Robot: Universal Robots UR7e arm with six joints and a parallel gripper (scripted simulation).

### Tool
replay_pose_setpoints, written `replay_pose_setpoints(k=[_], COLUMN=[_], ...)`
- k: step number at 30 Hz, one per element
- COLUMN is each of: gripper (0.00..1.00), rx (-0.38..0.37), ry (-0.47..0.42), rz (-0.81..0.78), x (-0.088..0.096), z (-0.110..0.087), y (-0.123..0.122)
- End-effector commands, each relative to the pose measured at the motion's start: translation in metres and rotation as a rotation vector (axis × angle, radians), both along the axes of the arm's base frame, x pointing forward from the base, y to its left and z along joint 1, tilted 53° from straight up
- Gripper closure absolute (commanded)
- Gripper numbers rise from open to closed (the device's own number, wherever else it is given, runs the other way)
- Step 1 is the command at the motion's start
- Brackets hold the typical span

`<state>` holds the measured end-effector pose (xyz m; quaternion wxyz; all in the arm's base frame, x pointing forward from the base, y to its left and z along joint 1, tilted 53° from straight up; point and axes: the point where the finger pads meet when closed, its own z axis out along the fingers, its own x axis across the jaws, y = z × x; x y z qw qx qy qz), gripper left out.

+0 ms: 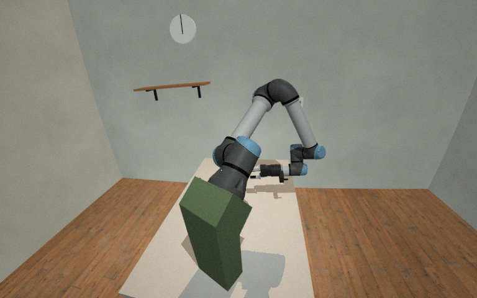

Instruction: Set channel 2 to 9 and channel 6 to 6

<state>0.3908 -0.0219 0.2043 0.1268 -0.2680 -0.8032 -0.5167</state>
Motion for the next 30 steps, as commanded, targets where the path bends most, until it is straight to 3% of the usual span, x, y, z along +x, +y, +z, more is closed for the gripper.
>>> replay_pose_setpoints(k=[1, 22, 30], gripper=[0.00, 0.00, 0.00], rx=[0.000, -0.003, -0.036], ry=[0.000, -0.002, -0.020], rz=[0.000, 0.001, 0.005], x=[-0.0001, -0.0001, 0.0011], z=[0.0003, 0.0002, -0.0009], y=[0.0001, 0.0003, 0.0025])
